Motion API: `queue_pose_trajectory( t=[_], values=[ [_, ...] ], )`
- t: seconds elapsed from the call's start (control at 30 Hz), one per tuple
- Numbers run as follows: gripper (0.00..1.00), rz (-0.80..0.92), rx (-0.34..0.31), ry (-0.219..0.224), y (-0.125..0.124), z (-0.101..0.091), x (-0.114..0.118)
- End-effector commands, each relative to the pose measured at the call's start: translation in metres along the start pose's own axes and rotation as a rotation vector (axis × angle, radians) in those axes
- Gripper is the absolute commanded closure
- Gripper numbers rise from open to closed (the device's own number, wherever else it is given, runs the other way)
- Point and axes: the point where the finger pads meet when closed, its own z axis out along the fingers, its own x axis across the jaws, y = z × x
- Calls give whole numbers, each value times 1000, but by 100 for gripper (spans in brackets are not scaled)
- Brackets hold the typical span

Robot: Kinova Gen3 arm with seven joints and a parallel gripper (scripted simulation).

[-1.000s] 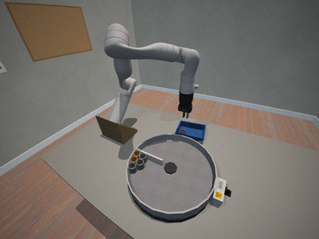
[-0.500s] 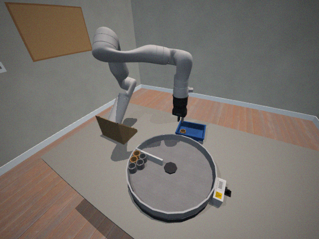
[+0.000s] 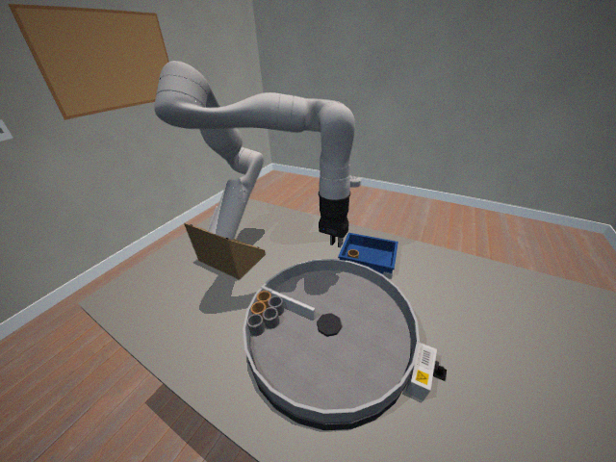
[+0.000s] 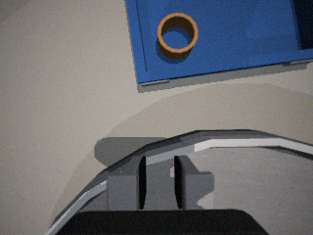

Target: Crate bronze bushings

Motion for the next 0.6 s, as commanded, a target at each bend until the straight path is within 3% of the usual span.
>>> queue_pose_trajectory(
  t=[0.0,0.03,0.2,0.57],
  values=[
    [55,2,0,3,1,-1,0],
    [55,2,0,3,1,-1,0],
    [55,1,0,2,58,2,-15],
    [55,1,0,2,58,2,-15]
  ],
)
